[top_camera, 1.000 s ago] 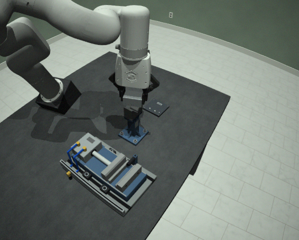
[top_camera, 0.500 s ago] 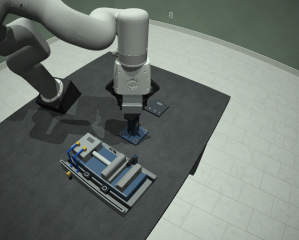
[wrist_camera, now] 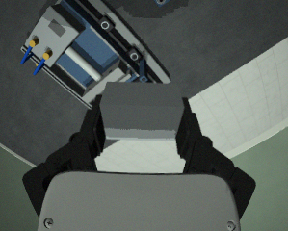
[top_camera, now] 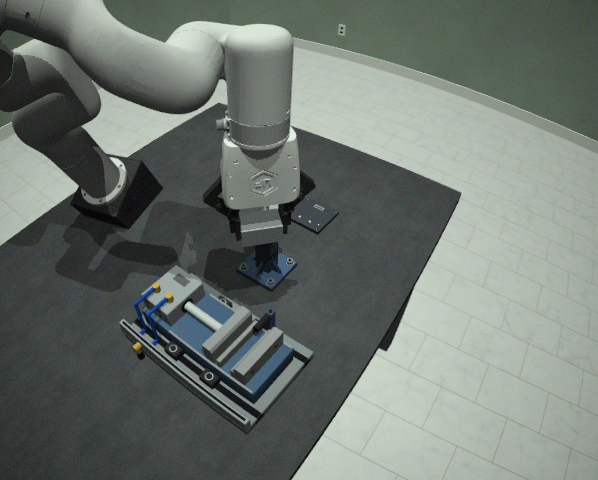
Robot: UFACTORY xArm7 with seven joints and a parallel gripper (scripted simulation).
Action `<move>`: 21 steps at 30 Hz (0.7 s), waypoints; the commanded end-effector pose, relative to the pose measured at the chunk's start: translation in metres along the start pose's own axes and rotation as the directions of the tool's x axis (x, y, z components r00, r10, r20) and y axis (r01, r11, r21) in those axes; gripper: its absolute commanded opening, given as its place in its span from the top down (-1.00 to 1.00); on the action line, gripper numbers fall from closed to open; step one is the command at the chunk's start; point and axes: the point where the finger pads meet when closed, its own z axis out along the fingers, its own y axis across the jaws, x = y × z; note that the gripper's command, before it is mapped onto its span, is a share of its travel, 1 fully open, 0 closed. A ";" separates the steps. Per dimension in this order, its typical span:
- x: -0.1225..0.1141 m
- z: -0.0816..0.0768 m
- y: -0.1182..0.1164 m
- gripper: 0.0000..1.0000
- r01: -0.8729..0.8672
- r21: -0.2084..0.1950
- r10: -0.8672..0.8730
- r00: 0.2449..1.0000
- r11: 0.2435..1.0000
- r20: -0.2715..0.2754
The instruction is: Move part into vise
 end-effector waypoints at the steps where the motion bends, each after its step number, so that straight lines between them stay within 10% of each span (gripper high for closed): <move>1: -0.013 -0.002 -0.005 1.00 0.082 -0.007 -0.082 0.997 0.997 0.001; 21: -0.056 -0.002 -0.028 1.00 0.352 -0.002 -0.352 0.936 0.936 0.007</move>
